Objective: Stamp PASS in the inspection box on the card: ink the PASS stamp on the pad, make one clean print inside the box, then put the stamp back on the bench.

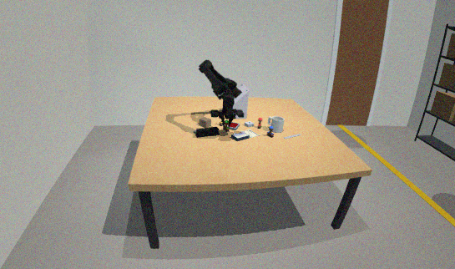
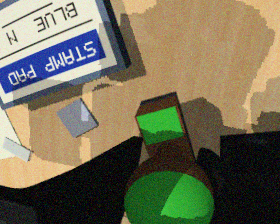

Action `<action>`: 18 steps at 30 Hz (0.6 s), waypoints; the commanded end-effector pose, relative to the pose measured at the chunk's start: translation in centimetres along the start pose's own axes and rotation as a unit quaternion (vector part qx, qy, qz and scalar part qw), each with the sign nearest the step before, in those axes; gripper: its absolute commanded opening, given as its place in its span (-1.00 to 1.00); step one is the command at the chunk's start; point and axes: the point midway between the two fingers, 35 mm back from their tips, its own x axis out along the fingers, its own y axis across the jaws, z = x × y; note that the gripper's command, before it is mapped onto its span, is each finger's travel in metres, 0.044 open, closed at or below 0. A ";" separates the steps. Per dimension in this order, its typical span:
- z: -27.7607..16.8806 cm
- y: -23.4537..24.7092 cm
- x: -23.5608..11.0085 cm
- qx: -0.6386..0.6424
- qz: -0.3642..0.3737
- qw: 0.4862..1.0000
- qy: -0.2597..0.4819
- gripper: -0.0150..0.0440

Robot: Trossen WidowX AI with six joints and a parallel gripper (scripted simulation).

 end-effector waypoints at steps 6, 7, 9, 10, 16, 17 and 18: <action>0.0 -0.1 -0.5 0.002 -0.002 1.000 0.000 -0.49; 0.0 -0.1 -0.5 0.002 -0.002 1.000 0.000 -0.49; 0.0 -0.1 -0.6 0.002 -0.002 1.000 0.000 -0.49; 0.0 -0.1 -0.7 0.002 -0.002 1.000 0.000 -0.49; 0.0 -0.1 -1.0 0.002 -0.002 1.000 0.000 -0.49; 0.0 -0.1 -1.0 0.002 -0.002 1.000 0.000 -0.49; 0.0 -0.1 -1.1 0.002 -0.002 1.000 0.000 -0.49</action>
